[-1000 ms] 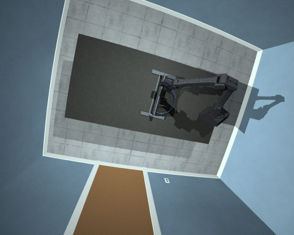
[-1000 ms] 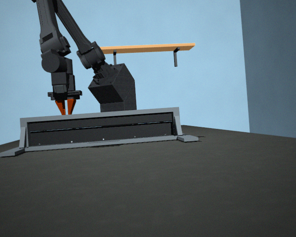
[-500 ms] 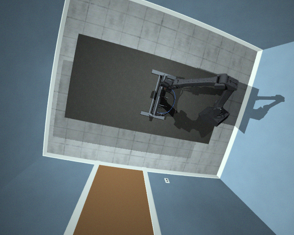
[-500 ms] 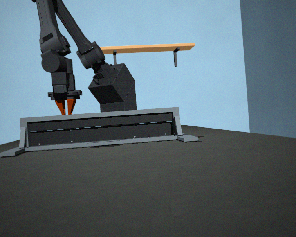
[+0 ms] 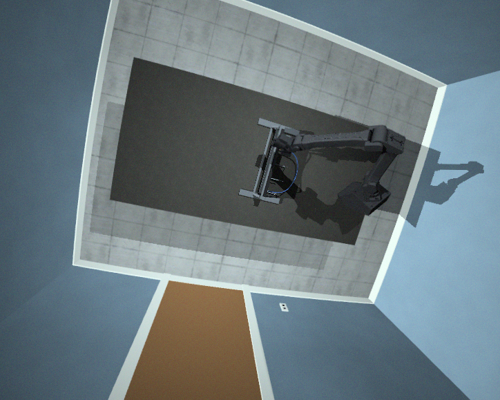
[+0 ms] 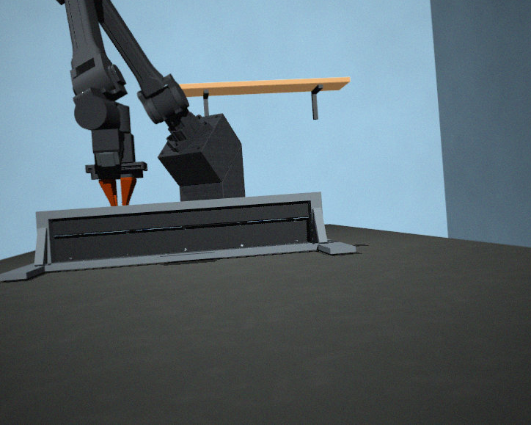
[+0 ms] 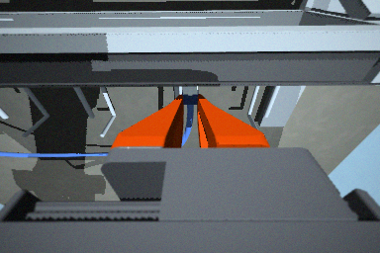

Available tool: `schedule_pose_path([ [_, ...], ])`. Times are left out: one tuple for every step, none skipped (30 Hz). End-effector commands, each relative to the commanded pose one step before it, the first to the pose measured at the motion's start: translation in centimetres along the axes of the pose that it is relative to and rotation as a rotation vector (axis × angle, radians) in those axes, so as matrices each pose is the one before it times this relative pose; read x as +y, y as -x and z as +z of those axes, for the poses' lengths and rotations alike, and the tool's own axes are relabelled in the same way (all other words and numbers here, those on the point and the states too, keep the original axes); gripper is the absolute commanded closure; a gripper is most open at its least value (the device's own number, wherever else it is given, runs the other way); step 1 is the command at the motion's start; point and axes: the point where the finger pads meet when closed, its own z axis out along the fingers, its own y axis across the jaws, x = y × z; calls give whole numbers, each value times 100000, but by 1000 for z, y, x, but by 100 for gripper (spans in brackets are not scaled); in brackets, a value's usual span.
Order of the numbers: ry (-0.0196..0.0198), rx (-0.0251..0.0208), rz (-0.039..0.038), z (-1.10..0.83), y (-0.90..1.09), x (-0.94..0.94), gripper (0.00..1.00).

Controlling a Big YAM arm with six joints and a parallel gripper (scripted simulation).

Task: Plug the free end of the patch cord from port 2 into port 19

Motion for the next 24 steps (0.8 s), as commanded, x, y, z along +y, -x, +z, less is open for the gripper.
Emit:
schedule_pose_path([
  [222, -3003, 653, -996, 1804, 262, 100],
  [-6, 60, -5, 6, -45, -5, 100],
  [-2, 61, -10, 8, -43, -1, 100],
  [0, 62, -13, 10, -42, 1, 100],
  [0, 0, 0, 0, 0, 0, 100],
  [0, 0, 0, 0, 0, 0, 100],
  [3, 63, -16, 11, -40, 4, 100],
  [5, 64, -19, 13, -39, 6, 100],
  [6, 62, -21, 14, -38, 8, 100],
  [3, 30, -14, 10, -23, 4, 100],
  [0, -4, -12, 10, -10, 3, 100],
  [-4, -46, -11, 10, 6, 2, 100],
  [-8, -92, -10, 11, 23, 1, 100],
  [-13, -137, -9, 13, 40, 0, 100],
  [-18, -179, -8, 14, 55, -1, 100],
  [-23, -211, -7, 15, 68, -1, 100],
  [-26, -232, -6, 16, 76, -2, 100],
  [-28, -239, -6, 16, 79, -2, 100],
  [-22, -204, -18, 16, 71, -1, 100],
  [-17, -168, -24, 15, 61, 0, 100],
  [-13, -134, -26, 13, 50, 1, 100],
  [0, 0, 0, 0, 0, 0, 100],
  [0, 0, 0, 0, 0, 0, 100],
  [-11, -105, -24, 11, 40, 1, 100],
])
